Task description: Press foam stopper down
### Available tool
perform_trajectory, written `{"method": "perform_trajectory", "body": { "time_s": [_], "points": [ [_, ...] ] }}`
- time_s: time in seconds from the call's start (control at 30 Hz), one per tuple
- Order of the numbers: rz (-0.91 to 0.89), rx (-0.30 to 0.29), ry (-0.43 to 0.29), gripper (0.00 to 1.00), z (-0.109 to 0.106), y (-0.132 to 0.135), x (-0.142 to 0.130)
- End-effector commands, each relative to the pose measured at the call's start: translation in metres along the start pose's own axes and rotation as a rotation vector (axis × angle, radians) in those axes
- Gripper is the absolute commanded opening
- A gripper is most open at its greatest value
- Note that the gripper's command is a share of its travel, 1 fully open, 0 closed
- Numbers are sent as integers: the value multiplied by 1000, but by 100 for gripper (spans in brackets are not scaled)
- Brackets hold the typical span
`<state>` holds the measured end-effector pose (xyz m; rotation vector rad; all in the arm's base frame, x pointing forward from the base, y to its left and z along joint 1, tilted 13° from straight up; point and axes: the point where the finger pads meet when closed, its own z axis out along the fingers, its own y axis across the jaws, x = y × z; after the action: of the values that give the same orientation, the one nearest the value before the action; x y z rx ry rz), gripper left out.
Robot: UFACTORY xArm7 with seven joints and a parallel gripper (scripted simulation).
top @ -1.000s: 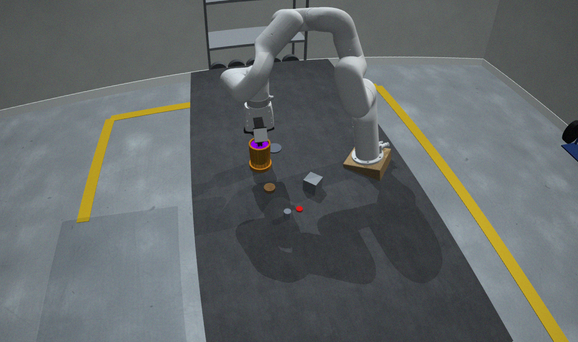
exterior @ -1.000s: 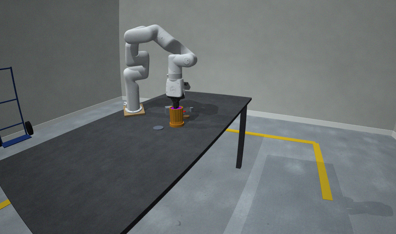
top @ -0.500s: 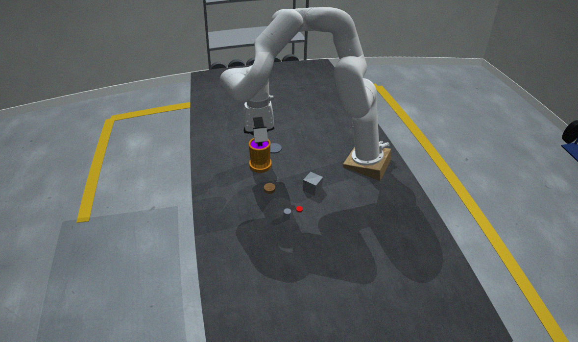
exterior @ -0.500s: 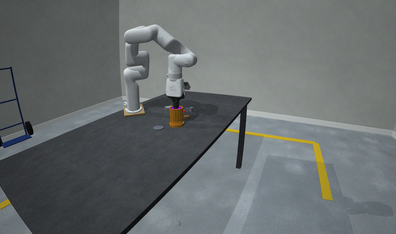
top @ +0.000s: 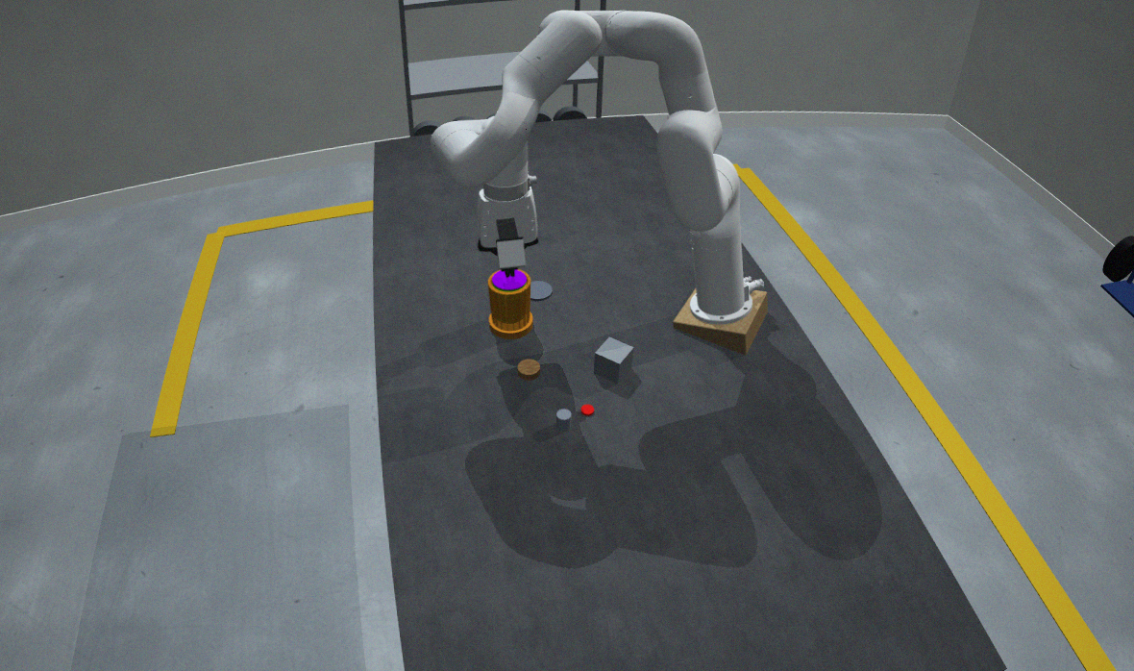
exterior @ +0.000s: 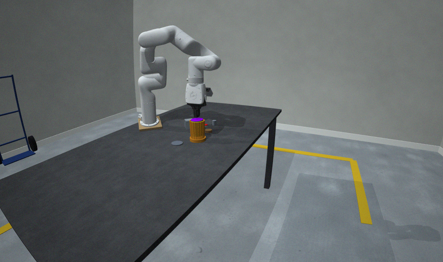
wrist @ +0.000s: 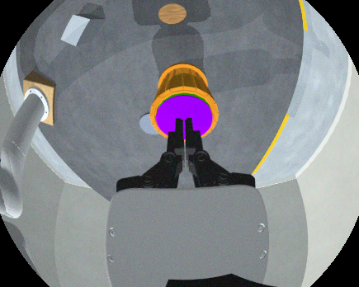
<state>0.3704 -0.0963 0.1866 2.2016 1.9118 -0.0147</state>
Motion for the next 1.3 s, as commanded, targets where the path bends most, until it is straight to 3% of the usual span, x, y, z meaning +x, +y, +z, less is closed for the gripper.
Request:
{"method": "perform_trajectory", "body": {
  "time_s": [0.0, 0.3, 0.97, 1.27],
  "points": [
    [0, -4, 0, 0, -17, 1, 0],
    [0, -4, 0, 0, -29, 1, 0],
    [0, -4, 0, 0, -29, 1, 0],
    [0, -4, 0, 0, -17, 1, 0]
  ]
}}
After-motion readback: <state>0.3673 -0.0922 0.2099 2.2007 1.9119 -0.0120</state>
